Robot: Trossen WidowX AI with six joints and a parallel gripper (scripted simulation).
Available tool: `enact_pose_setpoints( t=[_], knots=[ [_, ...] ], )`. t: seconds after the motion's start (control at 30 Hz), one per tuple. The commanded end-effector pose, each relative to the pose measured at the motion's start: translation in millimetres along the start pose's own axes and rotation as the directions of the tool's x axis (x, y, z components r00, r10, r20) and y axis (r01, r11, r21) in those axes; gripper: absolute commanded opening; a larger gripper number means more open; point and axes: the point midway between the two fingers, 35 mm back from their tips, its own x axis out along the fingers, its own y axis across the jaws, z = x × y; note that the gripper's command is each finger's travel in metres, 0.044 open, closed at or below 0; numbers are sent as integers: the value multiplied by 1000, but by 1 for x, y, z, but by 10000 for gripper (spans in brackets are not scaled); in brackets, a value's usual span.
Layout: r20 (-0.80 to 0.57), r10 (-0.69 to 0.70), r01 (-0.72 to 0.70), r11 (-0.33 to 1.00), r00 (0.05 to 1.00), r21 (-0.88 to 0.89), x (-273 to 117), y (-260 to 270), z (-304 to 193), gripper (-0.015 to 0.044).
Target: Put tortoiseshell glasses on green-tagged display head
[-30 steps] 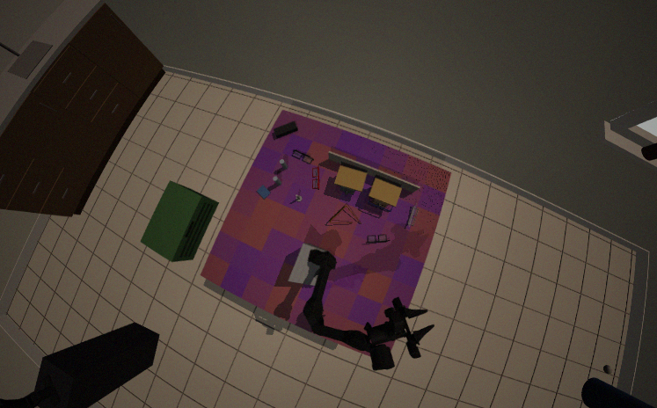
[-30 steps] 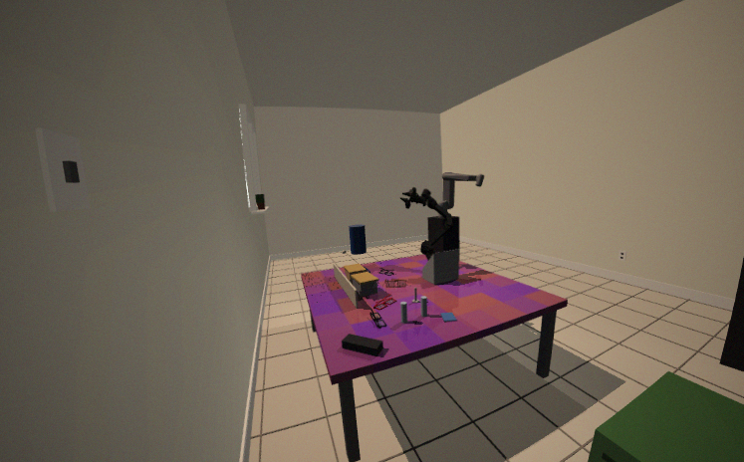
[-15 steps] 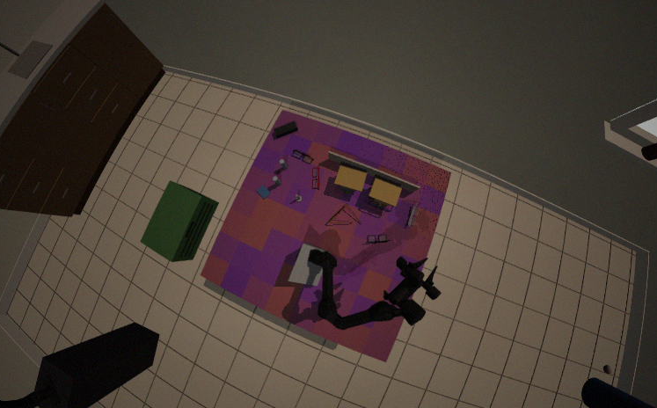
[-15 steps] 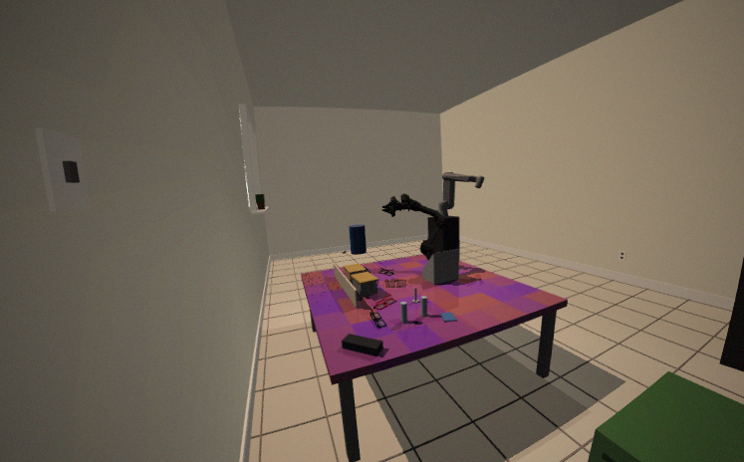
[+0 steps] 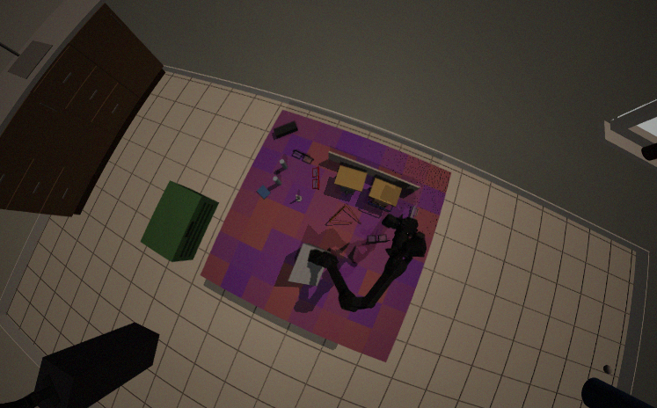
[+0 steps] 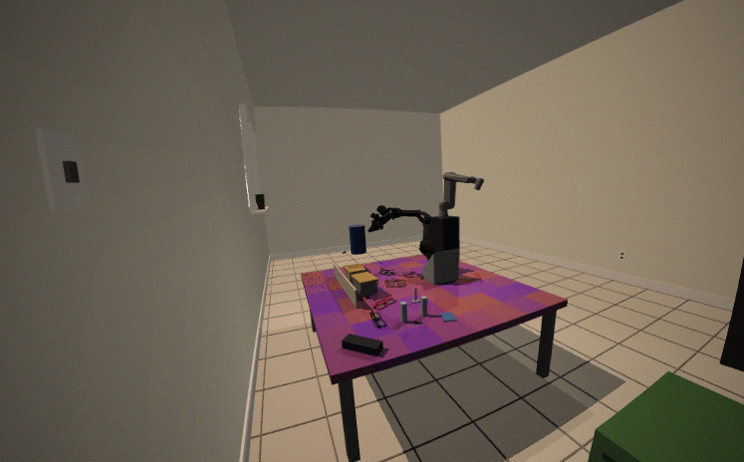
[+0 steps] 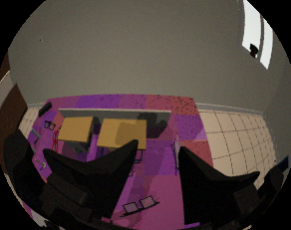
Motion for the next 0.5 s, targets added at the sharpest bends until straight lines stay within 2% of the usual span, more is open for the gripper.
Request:
enact_pose_setpoints(
  t=[0.0,0.23,0.47],
  knots=[
    [-175,86,-68,992,981,109,45,50,-29,200],
    [-439,158,-56,970,885,237,93,130,-86,200],
    [-672,133,65,963,728,261,116,209,-150,200]
  ],
)
